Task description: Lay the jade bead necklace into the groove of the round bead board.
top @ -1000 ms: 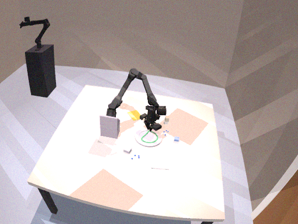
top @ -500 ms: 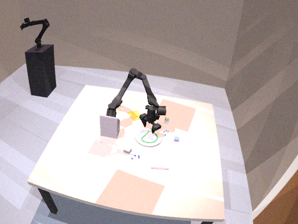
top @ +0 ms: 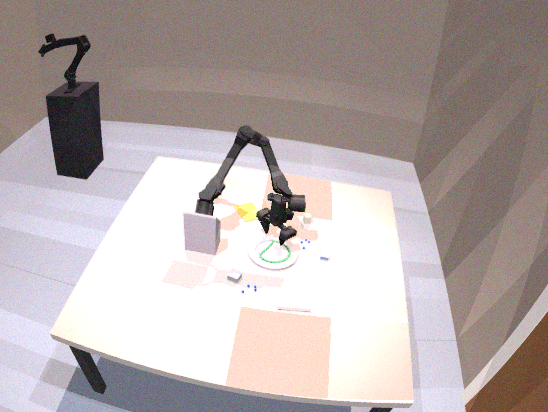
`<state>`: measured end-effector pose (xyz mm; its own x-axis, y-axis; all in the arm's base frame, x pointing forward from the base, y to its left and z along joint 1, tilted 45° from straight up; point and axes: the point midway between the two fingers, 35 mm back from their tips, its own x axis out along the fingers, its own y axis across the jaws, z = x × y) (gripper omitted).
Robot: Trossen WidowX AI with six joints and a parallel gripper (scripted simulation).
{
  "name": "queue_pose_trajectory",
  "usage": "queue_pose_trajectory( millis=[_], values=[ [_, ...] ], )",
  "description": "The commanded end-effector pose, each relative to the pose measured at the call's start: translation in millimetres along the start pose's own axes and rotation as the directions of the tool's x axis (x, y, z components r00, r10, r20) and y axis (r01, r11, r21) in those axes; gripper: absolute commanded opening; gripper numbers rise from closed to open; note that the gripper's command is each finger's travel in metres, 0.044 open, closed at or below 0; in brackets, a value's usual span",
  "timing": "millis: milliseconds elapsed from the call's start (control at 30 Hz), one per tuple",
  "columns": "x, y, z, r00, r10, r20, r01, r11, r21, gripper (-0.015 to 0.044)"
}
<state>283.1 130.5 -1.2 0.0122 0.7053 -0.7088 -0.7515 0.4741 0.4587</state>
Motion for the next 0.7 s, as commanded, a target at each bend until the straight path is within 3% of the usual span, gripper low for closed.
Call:
queue_pose_trajectory(
  millis=[0,33,433,667],
  values=[
    [0,-1,0,1.0,-0.003,-0.002,0.003,1.0,-0.007,0.044],
    [0,-1,0,1.0,-0.003,-0.002,0.003,1.0,-0.007,0.044],
    [-24,-33,-70,1.0,-0.016,-0.017,0.008,0.915,-0.404,0.0125],
    [-34,-38,-102,1.0,-0.007,-0.008,0.001,0.817,-0.577,0.012]
  ],
)
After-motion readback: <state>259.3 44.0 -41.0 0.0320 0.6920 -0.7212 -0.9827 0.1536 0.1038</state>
